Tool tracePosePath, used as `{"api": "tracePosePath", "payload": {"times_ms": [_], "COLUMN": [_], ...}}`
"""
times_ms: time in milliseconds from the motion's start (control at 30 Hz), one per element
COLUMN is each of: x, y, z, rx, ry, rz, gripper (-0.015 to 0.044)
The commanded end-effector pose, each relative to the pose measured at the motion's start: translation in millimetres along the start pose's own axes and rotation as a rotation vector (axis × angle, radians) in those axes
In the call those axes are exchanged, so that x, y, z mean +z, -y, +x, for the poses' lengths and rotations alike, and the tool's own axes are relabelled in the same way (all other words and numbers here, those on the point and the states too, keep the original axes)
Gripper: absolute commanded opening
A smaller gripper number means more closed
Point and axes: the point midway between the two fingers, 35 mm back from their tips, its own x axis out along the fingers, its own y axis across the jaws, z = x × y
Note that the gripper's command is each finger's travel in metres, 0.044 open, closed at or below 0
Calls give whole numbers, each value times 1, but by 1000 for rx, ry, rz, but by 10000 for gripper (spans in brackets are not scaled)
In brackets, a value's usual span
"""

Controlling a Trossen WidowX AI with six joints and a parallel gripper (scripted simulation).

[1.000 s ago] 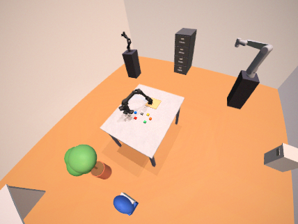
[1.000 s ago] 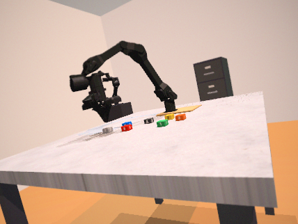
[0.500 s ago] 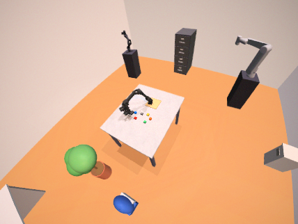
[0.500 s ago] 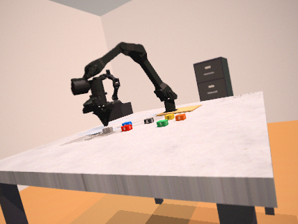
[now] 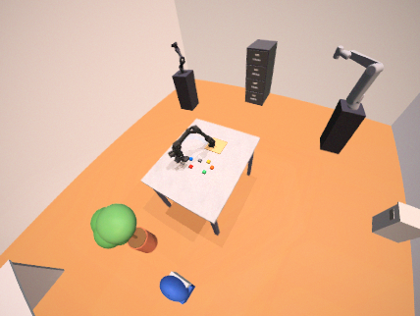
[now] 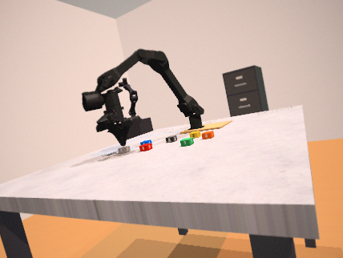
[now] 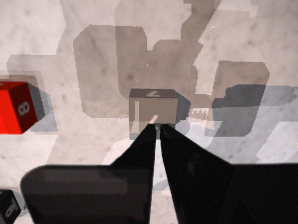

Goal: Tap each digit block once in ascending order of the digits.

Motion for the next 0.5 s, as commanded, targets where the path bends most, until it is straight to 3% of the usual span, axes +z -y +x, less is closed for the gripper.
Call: {"api": "tracePosePath", "payload": {"times_ms": [0, 200, 467], "x": [2, 3, 1], "y": [1, 2, 0], "z": [-20, -27, -101], "rx": [-10, -10, -10], "ry": [18, 18, 18], "rz": [-4, -4, -4], "gripper": [20, 20, 20]}}
